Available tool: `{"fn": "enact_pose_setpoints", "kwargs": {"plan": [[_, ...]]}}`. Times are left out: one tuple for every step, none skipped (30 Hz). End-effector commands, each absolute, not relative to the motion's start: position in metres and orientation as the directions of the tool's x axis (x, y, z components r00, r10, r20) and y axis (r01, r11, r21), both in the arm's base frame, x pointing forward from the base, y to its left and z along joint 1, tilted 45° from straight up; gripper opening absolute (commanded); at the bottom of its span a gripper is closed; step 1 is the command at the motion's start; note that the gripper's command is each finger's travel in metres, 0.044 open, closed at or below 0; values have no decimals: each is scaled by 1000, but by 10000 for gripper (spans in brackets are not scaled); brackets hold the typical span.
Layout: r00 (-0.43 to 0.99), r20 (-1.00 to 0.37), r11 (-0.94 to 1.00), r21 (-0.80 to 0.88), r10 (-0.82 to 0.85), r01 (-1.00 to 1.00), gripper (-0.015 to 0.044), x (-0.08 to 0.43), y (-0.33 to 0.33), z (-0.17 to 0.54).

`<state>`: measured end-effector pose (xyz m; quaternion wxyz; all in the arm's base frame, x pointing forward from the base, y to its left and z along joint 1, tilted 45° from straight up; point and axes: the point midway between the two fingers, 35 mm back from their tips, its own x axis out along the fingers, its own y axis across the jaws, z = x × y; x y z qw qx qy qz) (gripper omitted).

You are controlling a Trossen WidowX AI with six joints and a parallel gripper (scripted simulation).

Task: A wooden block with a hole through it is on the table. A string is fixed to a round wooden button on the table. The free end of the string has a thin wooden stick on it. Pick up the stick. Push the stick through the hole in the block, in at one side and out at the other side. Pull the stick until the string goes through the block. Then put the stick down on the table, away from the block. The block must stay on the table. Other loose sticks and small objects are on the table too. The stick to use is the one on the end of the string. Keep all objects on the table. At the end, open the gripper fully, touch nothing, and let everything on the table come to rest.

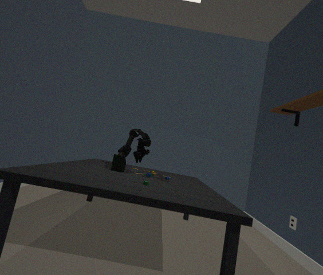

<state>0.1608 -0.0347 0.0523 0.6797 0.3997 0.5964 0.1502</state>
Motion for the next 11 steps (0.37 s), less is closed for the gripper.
{"fn": "enact_pose_setpoints", "kwargs": {"plan": [[244,-691,635,722,681,273,440,161,-35,52],[244,-691,635,722,681,273,440,161,-35,52],[244,-691,635,722,681,273,440,161,-35,52],[244,-691,635,722,681,273,440,161,-35,52],[244,-691,635,722,681,273,440,161,-35,52],[244,-691,635,722,681,273,440,161,-35,52],[244,-691,635,722,681,273,440,161,-35,52],[244,-691,635,722,681,273,440,161,-35,52],[244,-691,635,722,681,273,440,161,-35,52],[244,-691,635,722,681,273,440,161,-35,52],[244,-691,635,722,681,273,440,161,-35,52]]}}
